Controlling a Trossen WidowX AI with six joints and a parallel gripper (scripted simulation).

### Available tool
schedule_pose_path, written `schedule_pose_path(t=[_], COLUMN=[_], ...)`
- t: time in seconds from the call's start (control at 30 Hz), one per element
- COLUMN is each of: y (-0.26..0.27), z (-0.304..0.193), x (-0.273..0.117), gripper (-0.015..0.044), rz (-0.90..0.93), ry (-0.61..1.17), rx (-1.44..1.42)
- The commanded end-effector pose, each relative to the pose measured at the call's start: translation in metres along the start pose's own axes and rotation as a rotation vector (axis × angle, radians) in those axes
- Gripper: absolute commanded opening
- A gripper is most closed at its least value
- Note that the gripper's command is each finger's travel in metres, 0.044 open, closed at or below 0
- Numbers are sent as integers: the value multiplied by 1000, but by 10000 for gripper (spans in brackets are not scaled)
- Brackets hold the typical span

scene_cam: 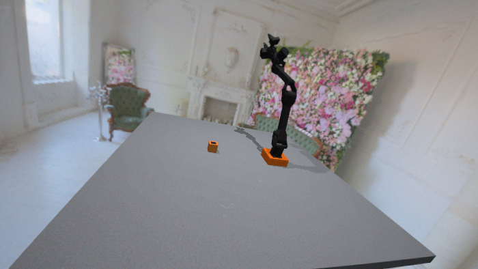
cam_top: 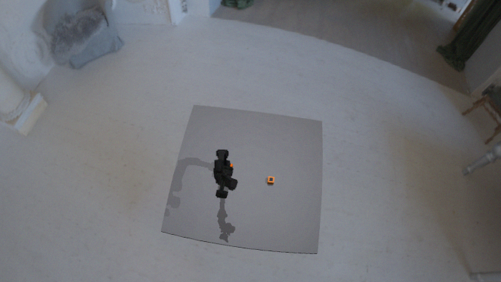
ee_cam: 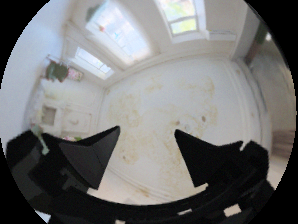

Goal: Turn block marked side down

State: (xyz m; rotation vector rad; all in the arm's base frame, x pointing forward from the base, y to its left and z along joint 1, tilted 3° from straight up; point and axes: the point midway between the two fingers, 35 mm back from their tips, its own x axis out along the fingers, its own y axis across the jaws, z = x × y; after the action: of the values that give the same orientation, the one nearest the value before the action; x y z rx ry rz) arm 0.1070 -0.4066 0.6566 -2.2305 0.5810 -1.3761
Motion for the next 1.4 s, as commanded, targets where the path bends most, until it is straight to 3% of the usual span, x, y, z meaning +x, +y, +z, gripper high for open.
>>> schedule_pose_path(t=[0.0,0.2,0.43,0.67,1.03,1.37], y=[1,32,78,105,101,64], z=[1,51,156,271,433,519], x=[0,6,-1,-37,-150,-297], gripper=[426,440,440,440,440,440], rz=[2,121,390,726,1352,1969], ry=[-2,-77,-201,-299,-370,-290], rx=[5,247,644,965,1247,1171])
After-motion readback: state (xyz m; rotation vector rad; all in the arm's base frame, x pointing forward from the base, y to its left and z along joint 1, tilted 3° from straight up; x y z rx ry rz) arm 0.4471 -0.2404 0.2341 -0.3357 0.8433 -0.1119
